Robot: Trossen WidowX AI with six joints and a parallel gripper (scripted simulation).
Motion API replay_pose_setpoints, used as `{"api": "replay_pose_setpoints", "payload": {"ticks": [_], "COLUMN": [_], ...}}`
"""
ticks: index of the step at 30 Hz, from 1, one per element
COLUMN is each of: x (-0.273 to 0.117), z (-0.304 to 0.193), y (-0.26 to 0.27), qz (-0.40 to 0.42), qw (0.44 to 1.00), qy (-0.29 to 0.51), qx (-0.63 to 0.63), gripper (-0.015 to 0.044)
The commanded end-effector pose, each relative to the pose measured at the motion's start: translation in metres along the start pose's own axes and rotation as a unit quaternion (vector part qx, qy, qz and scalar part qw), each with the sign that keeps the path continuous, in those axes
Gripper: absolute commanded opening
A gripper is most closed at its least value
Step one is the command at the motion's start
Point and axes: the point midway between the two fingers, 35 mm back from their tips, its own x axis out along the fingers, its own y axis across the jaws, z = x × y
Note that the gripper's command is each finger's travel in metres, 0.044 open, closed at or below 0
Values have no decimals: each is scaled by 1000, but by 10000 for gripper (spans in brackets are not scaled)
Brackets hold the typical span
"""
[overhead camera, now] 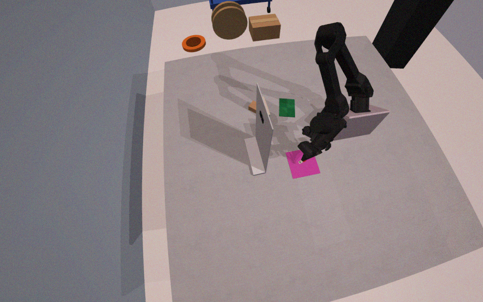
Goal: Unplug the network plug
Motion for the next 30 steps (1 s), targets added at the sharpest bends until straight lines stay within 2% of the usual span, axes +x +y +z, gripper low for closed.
{"api": "replay_pose_setpoints", "payload": {"ticks": [1, 30], "x": [3, 16], "z": [-2, 3], "y": [-7, -16], "qz": [-5, -5], "qw": [1000, 1000], "qy": [3, 2], "qx": [-5, -6], "gripper": [0, 0]}}
